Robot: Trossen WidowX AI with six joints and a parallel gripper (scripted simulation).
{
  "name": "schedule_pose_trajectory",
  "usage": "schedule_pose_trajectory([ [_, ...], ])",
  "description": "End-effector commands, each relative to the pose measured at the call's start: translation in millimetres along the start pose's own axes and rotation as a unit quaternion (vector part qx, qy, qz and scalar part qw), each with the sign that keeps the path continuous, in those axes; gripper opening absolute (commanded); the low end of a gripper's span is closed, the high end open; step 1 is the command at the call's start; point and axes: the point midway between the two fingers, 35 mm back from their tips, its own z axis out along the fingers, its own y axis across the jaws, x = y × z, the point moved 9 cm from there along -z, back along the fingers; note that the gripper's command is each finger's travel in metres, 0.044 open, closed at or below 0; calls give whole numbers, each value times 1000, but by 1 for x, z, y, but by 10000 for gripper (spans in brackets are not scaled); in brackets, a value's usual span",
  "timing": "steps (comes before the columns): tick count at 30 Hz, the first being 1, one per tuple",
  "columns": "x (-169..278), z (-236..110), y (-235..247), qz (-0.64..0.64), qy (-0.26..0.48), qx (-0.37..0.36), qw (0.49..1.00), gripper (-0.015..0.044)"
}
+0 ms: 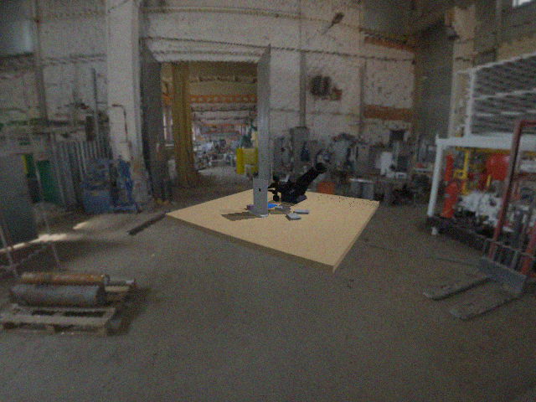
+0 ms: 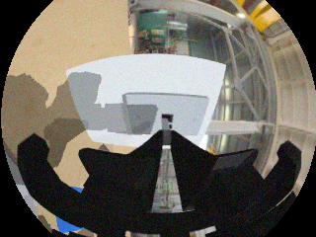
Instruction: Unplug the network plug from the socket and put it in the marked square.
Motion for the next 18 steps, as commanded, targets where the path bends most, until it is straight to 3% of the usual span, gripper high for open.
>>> schedule_pose_trajectory([
  [1, 1, -3, 1, 0, 3, -1, 1000, 0],
  [18, 1, -10, 1, 0, 3, -1, 1000, 0],
])
